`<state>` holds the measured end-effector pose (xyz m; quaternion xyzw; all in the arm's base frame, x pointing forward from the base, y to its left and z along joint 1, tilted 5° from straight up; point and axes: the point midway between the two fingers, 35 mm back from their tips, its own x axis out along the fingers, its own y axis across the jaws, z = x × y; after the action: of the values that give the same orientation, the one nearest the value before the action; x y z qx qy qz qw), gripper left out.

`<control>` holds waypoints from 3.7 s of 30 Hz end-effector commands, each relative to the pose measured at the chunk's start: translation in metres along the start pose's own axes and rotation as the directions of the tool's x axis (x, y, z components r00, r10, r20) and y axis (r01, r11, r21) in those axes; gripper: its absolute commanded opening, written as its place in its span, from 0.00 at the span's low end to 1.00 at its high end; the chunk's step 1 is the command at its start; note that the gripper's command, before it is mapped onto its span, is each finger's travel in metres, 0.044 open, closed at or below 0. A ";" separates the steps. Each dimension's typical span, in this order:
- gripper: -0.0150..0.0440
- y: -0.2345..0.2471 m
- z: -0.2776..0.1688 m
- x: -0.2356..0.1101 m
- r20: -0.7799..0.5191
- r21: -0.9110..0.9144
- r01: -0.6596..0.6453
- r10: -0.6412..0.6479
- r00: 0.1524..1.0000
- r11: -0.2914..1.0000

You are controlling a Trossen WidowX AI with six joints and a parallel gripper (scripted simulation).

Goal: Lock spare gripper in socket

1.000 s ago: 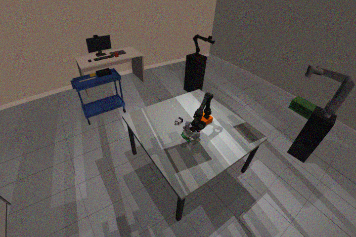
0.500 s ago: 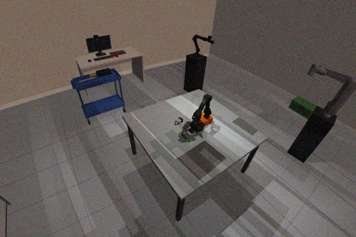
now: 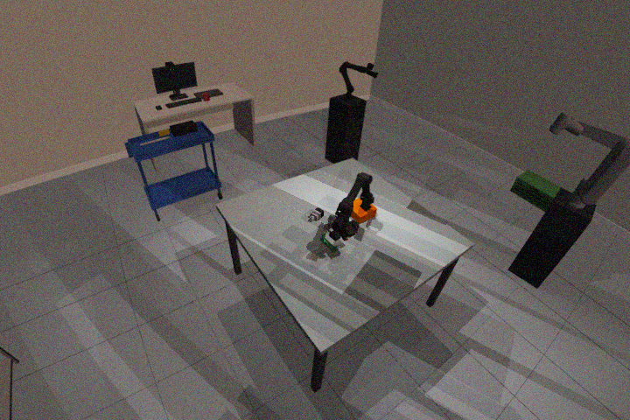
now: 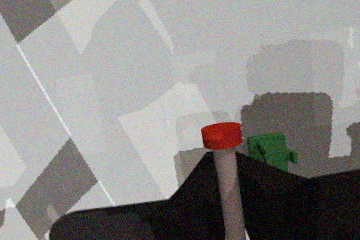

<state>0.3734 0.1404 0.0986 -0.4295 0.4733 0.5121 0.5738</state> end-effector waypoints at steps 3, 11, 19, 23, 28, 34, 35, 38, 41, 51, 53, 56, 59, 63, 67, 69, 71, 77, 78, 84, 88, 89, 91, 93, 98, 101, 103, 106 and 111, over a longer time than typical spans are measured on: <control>0.25 -0.015 0.006 -0.003 0.002 -0.007 0.005 -0.005 1.000 1.000; 0.25 -0.035 0.013 -0.003 0.003 -0.009 0.007 -0.007 1.000 1.000; 0.25 -0.041 0.015 0.001 0.002 -0.010 0.006 -0.006 1.000 1.000; 0.25 -0.042 0.014 0.007 0.001 -0.010 0.004 -0.004 1.000 1.000; 0.25 -0.042 0.013 0.014 0.001 -0.010 0.004 -0.004 1.000 1.000; 0.25 -0.043 0.013 0.023 0.001 -0.010 0.004 -0.004 1.000 1.000; 0.25 -0.043 0.012 0.024 0.001 -0.010 0.004 -0.004 1.000 1.000; 0.25 -0.044 0.012 0.029 0.001 -0.011 0.003 -0.003 1.000 1.000; 0.25 -0.044 0.011 0.033 0.001 -0.011 0.003 -0.003 1.000 1.000; 0.25 -0.045 0.010 0.048 0.001 -0.011 0.003 -0.003 1.000 1.000; 0.25 -0.046 0.009 0.051 0.001 -0.011 0.003 -0.003 1.000 1.000; 0.25 -0.046 0.009 0.055 0.001 -0.011 0.003 -0.003 1.000 1.000; 0.25 -0.046 0.009 0.060 0.001 -0.011 0.003 -0.003 1.000 1.000; 0.25 -0.047 0.008 0.065 0.001 -0.011 0.003 -0.003 1.000 1.000; 0.25 -0.047 0.008 0.067 0.001 -0.011 0.003 -0.003 1.000 1.000; 0.25 -0.047 0.008 0.067 0.001 -0.011 0.003 -0.003 1.000 1.000; 0.25 -0.047 0.008 0.067 0.001 -0.011 0.003 -0.003 1.000 1.000; 0.48 -0.047 0.008 0.067 0.000 -0.008 0.001 -0.001 1.000 1.000; 0.52 -0.047 0.008 0.067 0.000 -0.008 0.001 -0.001 1.000 1.000; 0.59 -0.047 0.008 0.067 0.000 -0.008 0.001 -0.001 1.000 1.000; 0.59 -0.045 0.009 0.055 -0.001 -0.008 -0.002 0.002 1.000 1.000; 0.59 -0.044 0.009 0.053 -0.002 -0.007 -0.004 0.004 1.000 1.000; 0.59 -0.042 0.008 0.051 -0.006 -0.006 -0.013 0.013 1.000 1.000; 0.59 -0.041 0.008 0.046 -0.008 -0.004 -0.018 0.018 1.000 1.000; 0.59 -0.038 0.008 0.035 -0.012 -0.001 -0.028 0.028 1.000 1.000; 0.59 -0.036 0.009 0.029 -0.015 0.000 -0.034 0.034 0.999 0.999; 0.59 -0.035 0.009 0.025 -0.017 0.002 -0.039 0.039 0.999 0.999; 0.59 -0.034 0.009 0.018 -0.020 0.003 -0.045 0.045 0.999 0.999; 0.59 -0.031 0.009 0.007 -0.024 0.006 -0.055 0.055 0.998 0.998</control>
<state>0.4057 0.1480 0.0851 -0.4201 0.4945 0.5216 0.5540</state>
